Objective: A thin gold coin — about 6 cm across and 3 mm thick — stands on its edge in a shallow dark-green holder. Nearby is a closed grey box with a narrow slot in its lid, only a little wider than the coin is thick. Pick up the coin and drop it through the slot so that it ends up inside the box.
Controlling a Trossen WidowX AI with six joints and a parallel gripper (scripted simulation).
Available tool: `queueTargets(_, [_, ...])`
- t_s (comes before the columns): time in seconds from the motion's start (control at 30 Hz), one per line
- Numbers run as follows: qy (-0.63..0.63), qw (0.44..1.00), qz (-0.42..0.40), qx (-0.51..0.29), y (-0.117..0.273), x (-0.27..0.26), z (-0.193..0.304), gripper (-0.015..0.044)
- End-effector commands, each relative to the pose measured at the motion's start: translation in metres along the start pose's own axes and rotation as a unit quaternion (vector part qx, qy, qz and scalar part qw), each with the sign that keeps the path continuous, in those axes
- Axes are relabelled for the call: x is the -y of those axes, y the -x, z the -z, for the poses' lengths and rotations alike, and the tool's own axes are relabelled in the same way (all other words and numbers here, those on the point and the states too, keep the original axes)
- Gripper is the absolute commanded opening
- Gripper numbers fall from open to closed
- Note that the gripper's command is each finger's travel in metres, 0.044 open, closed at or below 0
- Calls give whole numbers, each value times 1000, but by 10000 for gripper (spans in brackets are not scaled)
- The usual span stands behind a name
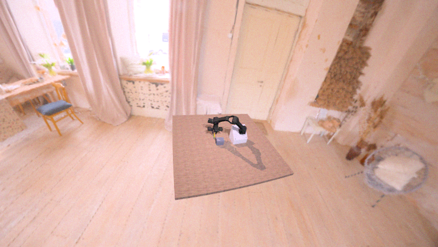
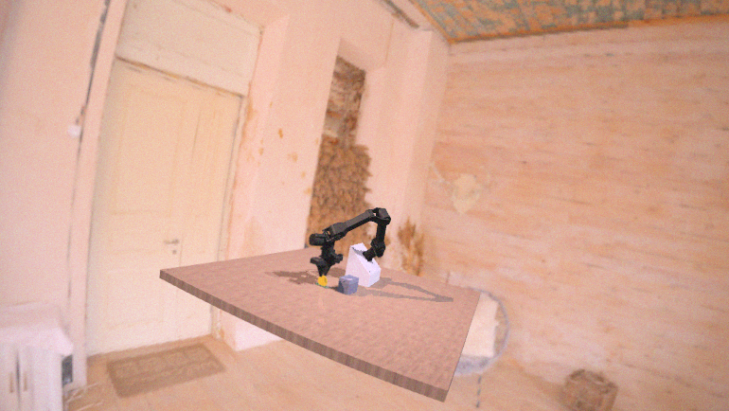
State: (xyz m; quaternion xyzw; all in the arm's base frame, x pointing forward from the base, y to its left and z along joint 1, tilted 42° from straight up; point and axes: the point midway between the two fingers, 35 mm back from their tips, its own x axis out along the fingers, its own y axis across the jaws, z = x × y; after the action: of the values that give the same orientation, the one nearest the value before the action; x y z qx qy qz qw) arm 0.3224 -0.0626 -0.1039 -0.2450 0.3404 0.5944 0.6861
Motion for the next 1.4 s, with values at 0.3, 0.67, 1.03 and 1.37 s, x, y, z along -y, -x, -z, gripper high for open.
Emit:
queueTargets(0.3, [-6, 1000, -5, 5, -25, -4, 0, 161])
queueTargets(0.67, [-6, 1000, -6, 6, -42, -5, 0, 161])
queueTargets(1.03, [-6, 1000, -6, 6, -43, -5, -1, 9])
queueTargets(1.37, [-6, 1000, -6, 6, -41, -5, 0, 0])
